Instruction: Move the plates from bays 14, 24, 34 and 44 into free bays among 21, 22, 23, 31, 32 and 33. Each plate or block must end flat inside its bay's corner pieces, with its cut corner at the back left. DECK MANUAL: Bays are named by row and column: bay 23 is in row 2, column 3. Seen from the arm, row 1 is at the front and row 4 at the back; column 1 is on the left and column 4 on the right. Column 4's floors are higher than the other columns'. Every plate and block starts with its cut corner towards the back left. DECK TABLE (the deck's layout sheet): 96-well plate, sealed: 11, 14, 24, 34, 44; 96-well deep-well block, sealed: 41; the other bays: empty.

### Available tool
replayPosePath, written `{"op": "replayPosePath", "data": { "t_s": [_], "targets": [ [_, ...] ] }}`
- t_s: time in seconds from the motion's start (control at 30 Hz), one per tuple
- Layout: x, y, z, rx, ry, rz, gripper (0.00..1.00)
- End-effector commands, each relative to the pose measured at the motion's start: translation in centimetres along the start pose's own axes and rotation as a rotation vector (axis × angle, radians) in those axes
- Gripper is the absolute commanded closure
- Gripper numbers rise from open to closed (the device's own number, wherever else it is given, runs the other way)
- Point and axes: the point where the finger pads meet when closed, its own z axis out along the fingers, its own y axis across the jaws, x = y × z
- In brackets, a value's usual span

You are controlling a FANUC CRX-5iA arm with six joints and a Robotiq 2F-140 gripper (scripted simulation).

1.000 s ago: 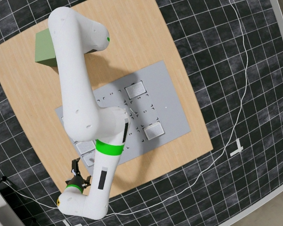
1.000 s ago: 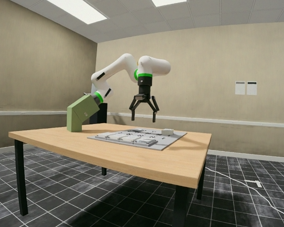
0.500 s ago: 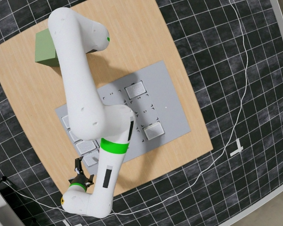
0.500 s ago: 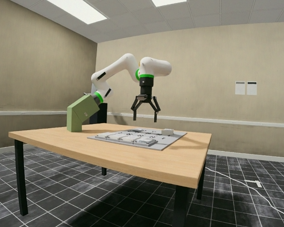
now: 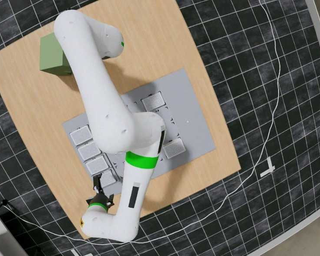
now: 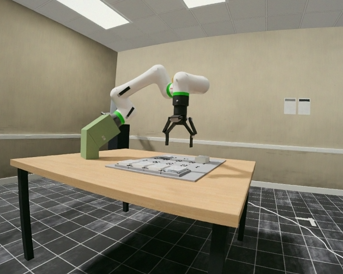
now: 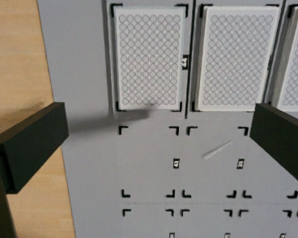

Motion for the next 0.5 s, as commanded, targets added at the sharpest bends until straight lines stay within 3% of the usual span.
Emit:
{"op": "replayPosePath", "data": {
  "t_s": [0.0,0.47],
  "targets": [
    [-1.2,-0.1,-0.1,0.002,0.002,0.0,0.0],
    [-6.0,-0.1,0.0,0.002,0.002,0.0,0.0]
  ]
}}
